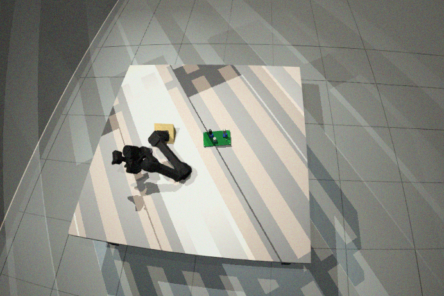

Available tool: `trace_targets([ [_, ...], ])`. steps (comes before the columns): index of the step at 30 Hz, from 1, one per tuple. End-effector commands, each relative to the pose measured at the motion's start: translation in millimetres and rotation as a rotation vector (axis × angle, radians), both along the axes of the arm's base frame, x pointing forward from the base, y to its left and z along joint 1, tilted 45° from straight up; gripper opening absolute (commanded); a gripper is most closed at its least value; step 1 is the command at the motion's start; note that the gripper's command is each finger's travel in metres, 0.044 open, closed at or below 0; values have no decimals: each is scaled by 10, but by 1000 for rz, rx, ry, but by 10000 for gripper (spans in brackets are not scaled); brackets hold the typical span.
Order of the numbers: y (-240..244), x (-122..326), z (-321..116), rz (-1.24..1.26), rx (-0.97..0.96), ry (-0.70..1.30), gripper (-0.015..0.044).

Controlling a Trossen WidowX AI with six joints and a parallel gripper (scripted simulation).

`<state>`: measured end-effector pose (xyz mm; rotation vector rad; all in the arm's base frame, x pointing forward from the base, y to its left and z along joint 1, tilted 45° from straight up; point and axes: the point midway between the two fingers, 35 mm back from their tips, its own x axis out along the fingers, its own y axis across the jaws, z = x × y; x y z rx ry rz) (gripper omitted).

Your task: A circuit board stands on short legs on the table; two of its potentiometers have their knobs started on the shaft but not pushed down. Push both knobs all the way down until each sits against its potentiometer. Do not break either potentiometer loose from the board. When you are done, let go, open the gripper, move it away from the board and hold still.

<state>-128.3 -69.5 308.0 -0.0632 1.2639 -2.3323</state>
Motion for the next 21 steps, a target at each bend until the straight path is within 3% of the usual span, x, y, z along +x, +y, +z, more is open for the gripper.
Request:
trace_targets([
  [1,3,-2,0,-2,-1,-1,374],
  [15,469,-219,-52,-271,-219,-187,6],
  [21,722,-284,-92,-414,-345,-271,0],
])
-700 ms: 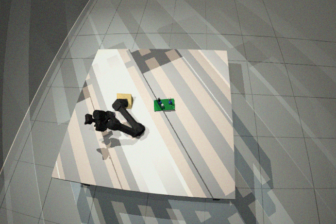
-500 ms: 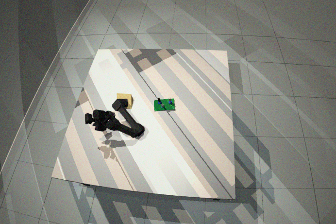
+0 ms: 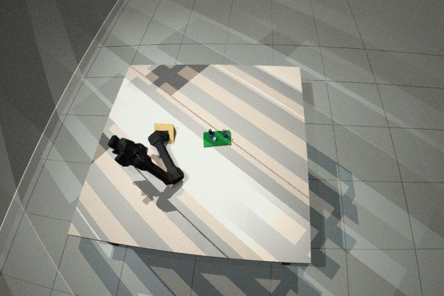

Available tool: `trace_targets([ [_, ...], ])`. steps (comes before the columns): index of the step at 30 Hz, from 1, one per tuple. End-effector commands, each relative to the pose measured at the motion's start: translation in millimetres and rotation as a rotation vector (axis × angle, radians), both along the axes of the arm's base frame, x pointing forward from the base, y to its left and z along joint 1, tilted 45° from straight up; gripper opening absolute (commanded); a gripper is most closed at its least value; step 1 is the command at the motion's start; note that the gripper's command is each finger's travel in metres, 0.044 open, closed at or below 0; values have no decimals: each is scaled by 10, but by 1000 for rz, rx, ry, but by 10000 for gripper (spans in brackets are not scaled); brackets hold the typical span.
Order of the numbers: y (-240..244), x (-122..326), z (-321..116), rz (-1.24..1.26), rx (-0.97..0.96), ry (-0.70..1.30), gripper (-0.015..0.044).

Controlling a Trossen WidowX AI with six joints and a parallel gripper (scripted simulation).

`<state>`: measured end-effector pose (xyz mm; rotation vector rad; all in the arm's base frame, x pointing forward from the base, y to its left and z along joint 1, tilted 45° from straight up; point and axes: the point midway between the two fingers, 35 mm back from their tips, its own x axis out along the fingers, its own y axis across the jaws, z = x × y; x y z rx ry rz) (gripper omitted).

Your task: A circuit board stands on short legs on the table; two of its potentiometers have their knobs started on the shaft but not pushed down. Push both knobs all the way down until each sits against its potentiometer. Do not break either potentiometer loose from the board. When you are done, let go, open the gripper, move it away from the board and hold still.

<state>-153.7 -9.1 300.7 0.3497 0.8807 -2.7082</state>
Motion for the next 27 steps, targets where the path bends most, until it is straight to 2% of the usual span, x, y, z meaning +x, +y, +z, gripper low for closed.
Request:
trace_targets([
  [1,161,-37,-26,-90,-81,-52,0],
  [27,1251,87,-309,-756,-633,-294,0],
])
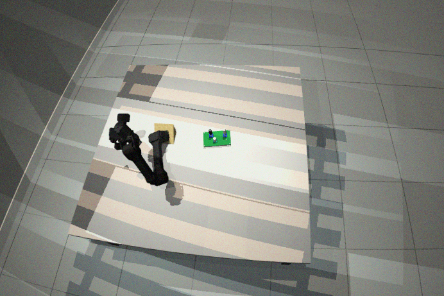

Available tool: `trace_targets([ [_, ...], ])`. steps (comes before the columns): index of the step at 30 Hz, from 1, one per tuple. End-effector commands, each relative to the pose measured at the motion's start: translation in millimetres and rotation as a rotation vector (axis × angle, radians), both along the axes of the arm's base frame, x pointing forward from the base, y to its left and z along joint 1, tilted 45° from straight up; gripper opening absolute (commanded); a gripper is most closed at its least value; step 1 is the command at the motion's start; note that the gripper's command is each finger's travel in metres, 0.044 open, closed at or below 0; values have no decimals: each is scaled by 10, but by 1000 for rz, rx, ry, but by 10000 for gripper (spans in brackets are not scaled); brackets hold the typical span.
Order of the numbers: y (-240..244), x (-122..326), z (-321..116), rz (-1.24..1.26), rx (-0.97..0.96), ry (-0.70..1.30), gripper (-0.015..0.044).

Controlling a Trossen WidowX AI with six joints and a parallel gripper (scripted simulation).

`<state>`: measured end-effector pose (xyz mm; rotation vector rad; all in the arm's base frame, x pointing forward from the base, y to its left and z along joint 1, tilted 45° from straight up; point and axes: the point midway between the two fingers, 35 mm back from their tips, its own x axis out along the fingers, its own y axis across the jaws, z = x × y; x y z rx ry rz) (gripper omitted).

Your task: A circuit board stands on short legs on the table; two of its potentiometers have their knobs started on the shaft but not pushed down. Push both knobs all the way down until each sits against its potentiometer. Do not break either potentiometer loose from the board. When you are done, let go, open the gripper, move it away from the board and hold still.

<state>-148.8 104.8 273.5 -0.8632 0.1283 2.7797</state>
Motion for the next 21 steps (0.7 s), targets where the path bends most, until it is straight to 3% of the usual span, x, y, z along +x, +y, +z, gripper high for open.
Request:
trace_targets([
  [1,151,54,-51,-102,-79,-27,0],
  [21,816,526,-324,-643,-433,-119,0],
])
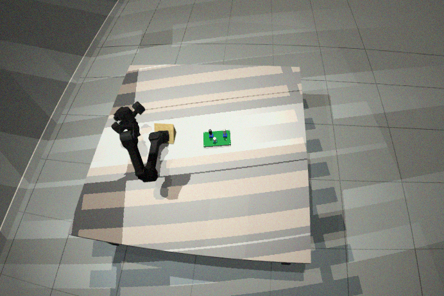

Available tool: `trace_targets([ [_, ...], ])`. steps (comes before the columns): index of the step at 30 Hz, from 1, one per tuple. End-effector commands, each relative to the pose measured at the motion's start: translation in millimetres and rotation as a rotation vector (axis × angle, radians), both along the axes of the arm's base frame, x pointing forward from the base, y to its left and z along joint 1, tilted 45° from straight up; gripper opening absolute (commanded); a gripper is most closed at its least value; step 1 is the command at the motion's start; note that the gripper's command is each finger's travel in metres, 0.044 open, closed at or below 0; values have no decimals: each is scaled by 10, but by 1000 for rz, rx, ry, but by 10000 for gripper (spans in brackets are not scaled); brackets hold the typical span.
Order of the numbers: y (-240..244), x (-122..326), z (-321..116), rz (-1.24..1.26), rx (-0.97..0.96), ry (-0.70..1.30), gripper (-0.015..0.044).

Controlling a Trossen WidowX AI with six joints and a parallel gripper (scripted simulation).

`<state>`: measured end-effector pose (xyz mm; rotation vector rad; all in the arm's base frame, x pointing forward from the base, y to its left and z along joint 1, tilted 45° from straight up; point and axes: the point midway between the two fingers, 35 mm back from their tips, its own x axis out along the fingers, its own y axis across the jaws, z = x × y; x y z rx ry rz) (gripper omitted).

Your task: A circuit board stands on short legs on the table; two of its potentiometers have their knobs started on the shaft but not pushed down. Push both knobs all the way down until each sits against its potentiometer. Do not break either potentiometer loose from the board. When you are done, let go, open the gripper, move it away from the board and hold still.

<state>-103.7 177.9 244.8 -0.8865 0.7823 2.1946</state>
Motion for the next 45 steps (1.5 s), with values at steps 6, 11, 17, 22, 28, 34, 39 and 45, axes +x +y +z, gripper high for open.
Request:
trace_targets([
  [6,241,265,-126,-237,-138,-31,0],
  [11,357,448,-212,-387,-223,-47,0],
  [17,469,682,-317,-568,-322,-65,0],
  [22,541,890,-408,-720,-400,-79,0],
  [28,598,1151,-521,-906,-490,-96,0],
  [34,623,1422,-634,-1094,-577,-113,0],
  [39,618,1652,-728,-1252,-646,-127,0],
  [45,586,1921,-832,-1440,-719,-138,0],
])
